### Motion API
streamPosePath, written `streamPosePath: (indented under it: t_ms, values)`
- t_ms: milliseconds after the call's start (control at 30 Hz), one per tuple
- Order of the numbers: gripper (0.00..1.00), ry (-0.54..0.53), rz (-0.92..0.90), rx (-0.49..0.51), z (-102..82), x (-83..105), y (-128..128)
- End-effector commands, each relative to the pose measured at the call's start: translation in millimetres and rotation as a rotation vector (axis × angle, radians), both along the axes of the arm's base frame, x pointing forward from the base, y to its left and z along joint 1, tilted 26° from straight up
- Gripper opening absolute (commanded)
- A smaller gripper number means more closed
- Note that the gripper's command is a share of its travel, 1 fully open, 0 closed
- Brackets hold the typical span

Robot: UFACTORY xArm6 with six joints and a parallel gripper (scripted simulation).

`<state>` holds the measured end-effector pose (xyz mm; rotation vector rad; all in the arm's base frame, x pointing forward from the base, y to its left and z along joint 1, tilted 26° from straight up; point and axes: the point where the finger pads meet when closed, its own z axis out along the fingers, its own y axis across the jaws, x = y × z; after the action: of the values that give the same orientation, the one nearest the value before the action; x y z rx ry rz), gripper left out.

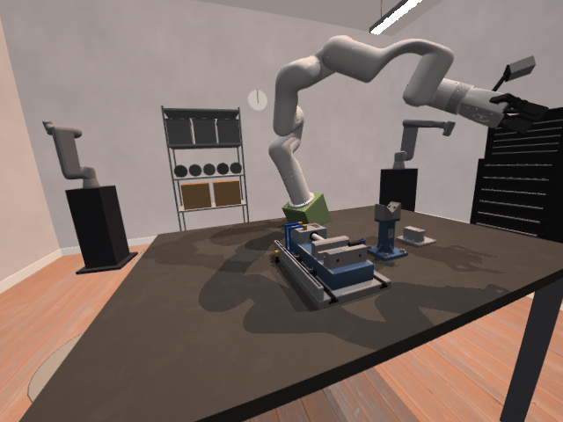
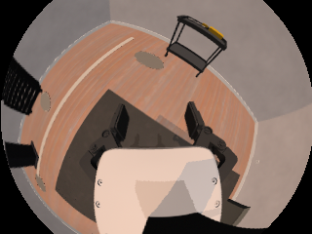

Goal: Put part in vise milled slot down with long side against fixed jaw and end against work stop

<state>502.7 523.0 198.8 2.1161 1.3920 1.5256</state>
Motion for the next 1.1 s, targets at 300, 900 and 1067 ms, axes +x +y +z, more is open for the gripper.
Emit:
streamPosePath:
  t_ms: [300,900,1067]
  values:
    - [1.0,-0.003,0.001,0.003,2.7,0.0,1]
    - [1.0,0.117,-0.225,0.201,-2.8,-2.4,-13]
    - [1.0,0.165,-0.325,0.281,-6.6,-4.6,-21]
